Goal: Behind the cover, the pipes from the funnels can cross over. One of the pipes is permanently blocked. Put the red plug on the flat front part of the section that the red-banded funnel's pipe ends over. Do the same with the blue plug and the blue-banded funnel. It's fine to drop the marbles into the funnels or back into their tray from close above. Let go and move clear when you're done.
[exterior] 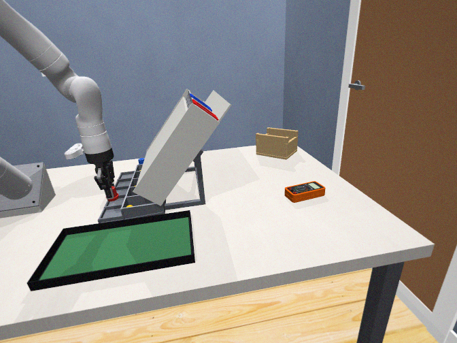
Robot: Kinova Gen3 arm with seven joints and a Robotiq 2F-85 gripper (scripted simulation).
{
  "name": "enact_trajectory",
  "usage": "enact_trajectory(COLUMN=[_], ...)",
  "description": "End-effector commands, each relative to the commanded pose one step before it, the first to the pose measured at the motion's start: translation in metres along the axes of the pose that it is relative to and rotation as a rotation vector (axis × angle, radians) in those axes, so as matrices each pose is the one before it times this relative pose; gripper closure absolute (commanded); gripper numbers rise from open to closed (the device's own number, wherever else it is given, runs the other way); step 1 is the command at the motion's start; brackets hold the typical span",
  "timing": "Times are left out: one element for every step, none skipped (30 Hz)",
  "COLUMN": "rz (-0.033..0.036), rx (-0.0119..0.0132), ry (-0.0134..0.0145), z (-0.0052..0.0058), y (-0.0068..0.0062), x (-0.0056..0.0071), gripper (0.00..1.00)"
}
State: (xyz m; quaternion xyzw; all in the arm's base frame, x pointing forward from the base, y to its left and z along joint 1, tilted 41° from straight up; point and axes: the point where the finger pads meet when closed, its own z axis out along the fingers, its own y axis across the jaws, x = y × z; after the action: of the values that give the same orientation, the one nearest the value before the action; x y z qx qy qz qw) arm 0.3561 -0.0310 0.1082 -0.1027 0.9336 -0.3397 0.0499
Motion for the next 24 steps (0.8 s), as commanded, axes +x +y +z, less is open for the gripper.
enact_trajectory(rz=[0.00618, 0.00000, 0.00000, 0.00000, 0.00000, 0.00000, 0.00000, 0.00000, 0.00000, 0.00000, 0.00000, 0.00000, 0.00000, -0.00453, 0.00000, 0.00000, 0.00000, 0.00000, 0.00000, 0.00000, 0.00000, 0.00000, 0.00000, 0.00000], rx=[0.00847, 0.00000, 0.00000, 0.00000, 0.00000, 0.00000, 0.00000, 0.00000, 0.00000, 0.00000, 0.00000, 0.00000, 0.00000, 0.00055, 0.00000, 0.00000, 0.00000, 0.00000, 0.00000, 0.00000, 0.00000, 0.00000, 0.00000, 0.00000], ry=[0.00824, 0.00000, 0.00000, 0.00000, 0.00000, 0.00000, 0.00000, 0.00000, 0.00000, 0.00000, 0.00000, 0.00000, 0.00000, 0.00111, 0.00000, 0.00000, 0.00000, 0.00000, 0.00000, 0.00000, 0.00000, 0.00000, 0.00000, 0.00000], z=[0.01273, 0.00000, 0.00000, 0.00000, 0.00000, 0.00000, 0.00000, 0.00000, 0.00000, 0.00000, 0.00000, 0.00000, 0.00000, 0.02303, 0.00000, 0.00000, 0.00000, 0.00000, 0.00000, 0.00000, 0.00000, 0.00000, 0.00000, 0.00000], y=[-0.00260, 0.00000, 0.00000, 0.00000, 0.00000, 0.00000, 0.00000, 0.00000, 0.00000, 0.00000, 0.00000, 0.00000, 0.00000, -0.00063, 0.00000, 0.00000, 0.00000, 0.00000, 0.00000, 0.00000, 0.00000, 0.00000, 0.00000, 0.00000], x=[0.00231, 0.00000, 0.00000, 0.00000, 0.00000, 0.00000, 0.00000, 0.00000, 0.00000, 0.00000, 0.00000, 0.00000, 0.00000, 0.00025, 0.00000, 0.00000, 0.00000, 0.00000, 0.00000, 0.00000, 0.00000, 0.00000, 0.00000, 0.00000], gripper=[1.00, 1.00, 1.00, 1.00, 1.00, 1.00, 1.00, 1.00, 1.00, 1.00, 1.00, 1.00, 1.00, 1.00, 1.00, 1.00, 1.00, 1.00, 1.00, 1.00, 1.00, 1.00, 1.00, 1.00])
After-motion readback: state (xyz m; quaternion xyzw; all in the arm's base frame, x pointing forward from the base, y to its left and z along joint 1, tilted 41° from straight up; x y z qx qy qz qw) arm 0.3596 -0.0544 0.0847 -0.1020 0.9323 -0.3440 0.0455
